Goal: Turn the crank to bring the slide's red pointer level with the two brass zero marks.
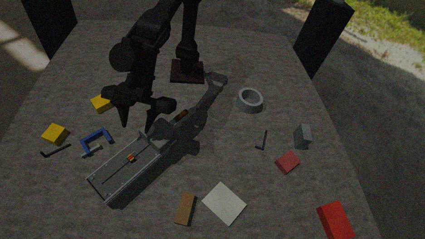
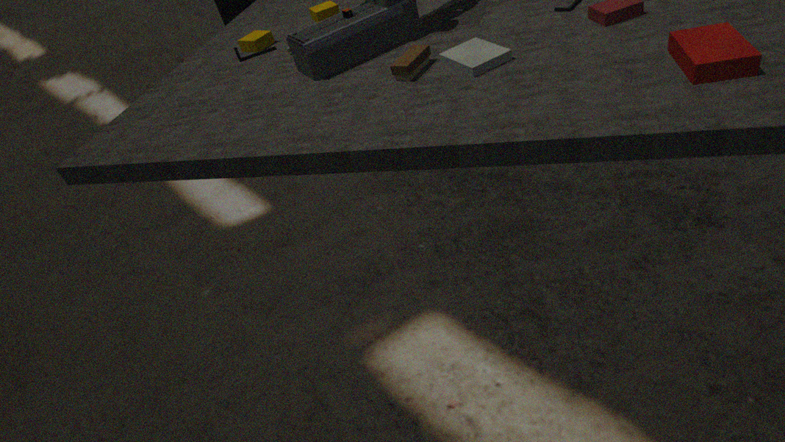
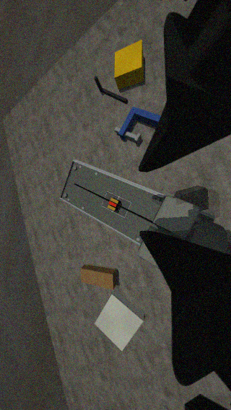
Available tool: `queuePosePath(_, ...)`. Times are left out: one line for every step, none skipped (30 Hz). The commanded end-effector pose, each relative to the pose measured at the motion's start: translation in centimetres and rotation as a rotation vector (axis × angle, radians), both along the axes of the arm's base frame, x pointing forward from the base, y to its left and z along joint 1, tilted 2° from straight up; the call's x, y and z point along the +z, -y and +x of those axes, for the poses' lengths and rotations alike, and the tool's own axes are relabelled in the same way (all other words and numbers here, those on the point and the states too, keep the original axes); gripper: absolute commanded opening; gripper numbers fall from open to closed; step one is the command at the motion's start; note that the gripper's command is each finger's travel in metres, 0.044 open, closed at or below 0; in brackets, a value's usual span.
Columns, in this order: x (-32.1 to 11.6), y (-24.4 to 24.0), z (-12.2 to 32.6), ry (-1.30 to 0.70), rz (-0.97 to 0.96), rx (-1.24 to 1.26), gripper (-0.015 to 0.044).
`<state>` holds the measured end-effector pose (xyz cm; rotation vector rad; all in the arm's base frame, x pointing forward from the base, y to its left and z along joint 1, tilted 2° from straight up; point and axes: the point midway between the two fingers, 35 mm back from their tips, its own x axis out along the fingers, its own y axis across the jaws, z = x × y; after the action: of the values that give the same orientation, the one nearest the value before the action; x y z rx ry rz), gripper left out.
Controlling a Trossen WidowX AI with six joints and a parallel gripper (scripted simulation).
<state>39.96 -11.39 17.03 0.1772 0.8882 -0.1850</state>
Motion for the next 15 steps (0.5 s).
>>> queuePosePath(0.0,0.01,0.0,0.0,-0.001,0.0,0.0204)
queuePosePath(0.0,0.01,0.0,0.0,-0.001,0.0,0.0177)
queuePosePath(0.0,0.01,0.0,0.0,-0.001,0.0,0.0151)
queuePosePath(0.0,0.01,0.0,0.0,-0.001,0.0,0.0125)
queuePosePath(0.0,0.01,0.0,0.0,-0.001,0.0,0.0099)
queuePosePath(0.0,0.01,0.0,0.0,-0.001,0.0,0.0072)
queuePosePath(0.0,0.01,0.0,0.0,-0.001,0.0,0.0046)
queuePosePath(0.0,0.01,0.0,0.0,-0.001,0.0,0.002)
queuePosePath(0.0,0.01,0.0,0.0,-0.001,0.0,0.0)
queuePosePath(0.0,0.01,0.0,0.0,-0.001,0.0,0.0)
queuePosePath(0.0,0.01,0.0,0.0,-0.001,0.0,0.0)
queuePosePath(0.0,0.01,0.0,0.0,-0.001,0.0,0.0)
queuePosePath(0.0,0.01,0.0,0.0,-0.001,0.0,0.0)
queuePosePath(0.0,0.01,0.0,0.0,-0.001,0.0,0.0)
queuePosePath(0.0,0.01,0.0,0.0,-0.001,0.0,0.0)
